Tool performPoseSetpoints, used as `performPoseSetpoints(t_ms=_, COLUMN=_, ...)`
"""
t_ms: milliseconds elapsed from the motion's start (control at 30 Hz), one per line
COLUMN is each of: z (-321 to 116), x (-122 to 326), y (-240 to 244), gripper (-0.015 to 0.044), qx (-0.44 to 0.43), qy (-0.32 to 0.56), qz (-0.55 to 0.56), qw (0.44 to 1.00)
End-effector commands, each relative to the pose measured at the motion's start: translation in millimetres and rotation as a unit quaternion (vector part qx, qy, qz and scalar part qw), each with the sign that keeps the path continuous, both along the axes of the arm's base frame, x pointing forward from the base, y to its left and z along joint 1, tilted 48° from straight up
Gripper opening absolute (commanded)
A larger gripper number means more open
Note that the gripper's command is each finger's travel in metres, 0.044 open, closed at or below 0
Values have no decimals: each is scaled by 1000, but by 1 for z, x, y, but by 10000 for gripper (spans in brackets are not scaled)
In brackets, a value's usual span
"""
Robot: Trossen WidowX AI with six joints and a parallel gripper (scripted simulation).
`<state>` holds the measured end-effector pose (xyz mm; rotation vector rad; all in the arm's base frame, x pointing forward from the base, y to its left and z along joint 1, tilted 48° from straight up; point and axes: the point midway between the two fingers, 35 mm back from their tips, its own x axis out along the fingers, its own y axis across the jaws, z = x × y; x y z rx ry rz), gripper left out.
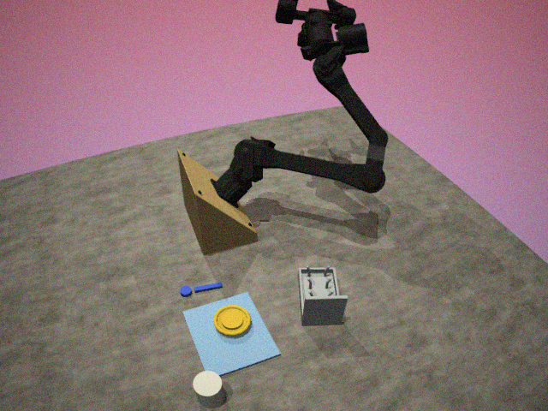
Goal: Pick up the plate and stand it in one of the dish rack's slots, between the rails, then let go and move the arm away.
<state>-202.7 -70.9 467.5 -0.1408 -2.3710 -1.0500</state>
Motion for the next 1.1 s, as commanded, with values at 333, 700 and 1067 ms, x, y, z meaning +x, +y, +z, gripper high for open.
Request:
performPoseSetpoints(t_ms=333, z=-30, x=-22, y=-80, gripper=400, qx=203, qy=-49, qz=59, qw=976)
performPoseSetpoints(t_ms=700, z=-62, x=-17, y=-144, gripper=400, qx=355, qy=-52, qz=124, qw=925)
performPoseSetpoints(t_ms=1067, z=-90, x=0, y=-186, gripper=400, qx=437, qy=-40, qz=183, qw=880)
